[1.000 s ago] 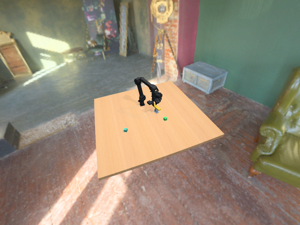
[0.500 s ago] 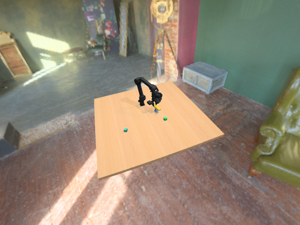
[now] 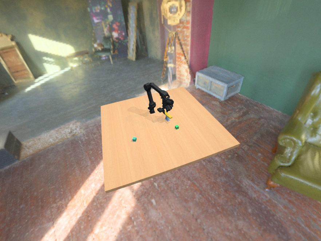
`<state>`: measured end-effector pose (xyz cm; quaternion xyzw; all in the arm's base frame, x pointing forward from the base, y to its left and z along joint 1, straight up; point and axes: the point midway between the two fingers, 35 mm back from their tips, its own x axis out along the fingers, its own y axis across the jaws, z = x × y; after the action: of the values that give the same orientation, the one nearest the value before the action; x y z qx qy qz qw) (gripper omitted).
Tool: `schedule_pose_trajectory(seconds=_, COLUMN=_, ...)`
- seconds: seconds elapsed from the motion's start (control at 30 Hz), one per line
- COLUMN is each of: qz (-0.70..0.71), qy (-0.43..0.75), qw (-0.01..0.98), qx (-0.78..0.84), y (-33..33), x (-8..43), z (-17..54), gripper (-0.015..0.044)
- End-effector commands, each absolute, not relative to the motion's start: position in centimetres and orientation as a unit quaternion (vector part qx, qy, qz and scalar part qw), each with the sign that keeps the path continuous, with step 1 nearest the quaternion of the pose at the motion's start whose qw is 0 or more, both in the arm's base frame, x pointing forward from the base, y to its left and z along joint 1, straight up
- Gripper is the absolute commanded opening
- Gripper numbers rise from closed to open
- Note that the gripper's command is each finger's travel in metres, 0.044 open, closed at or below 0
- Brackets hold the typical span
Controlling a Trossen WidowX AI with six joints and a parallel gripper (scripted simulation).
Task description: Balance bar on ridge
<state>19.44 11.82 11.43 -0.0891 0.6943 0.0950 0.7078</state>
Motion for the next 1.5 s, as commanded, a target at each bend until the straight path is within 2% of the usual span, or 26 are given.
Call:
schedule_pose_trajectory(seconds=0.0, qz=0.095, qy=0.694, qw=0.708, qx=-0.089, y=11.82, x=19.44, z=11.43, gripper=0.0169)
schedule_pose_trajectory(seconds=1.07, qz=0.095, qy=0.694, qw=0.708, qx=-0.089, y=11.82, x=19.44, z=11.43, gripper=0.0185)
schedule_pose_trajectory(seconds=1.37, qz=0.095, qy=0.694, qw=0.708, qx=-0.089, y=11.82, x=19.44, z=11.43, gripper=0.0421)
schedule_pose_trajectory(seconds=1.4, qz=0.095, qy=0.694, qw=0.708, qx=-0.089, y=11.82, x=19.44, z=11.43, gripper=0.044)
schedule_pose_trajectory(seconds=1.47, qz=0.095, qy=0.694, qw=0.708, qx=-0.089, y=11.82, x=19.44, z=11.43, gripper=0.044)
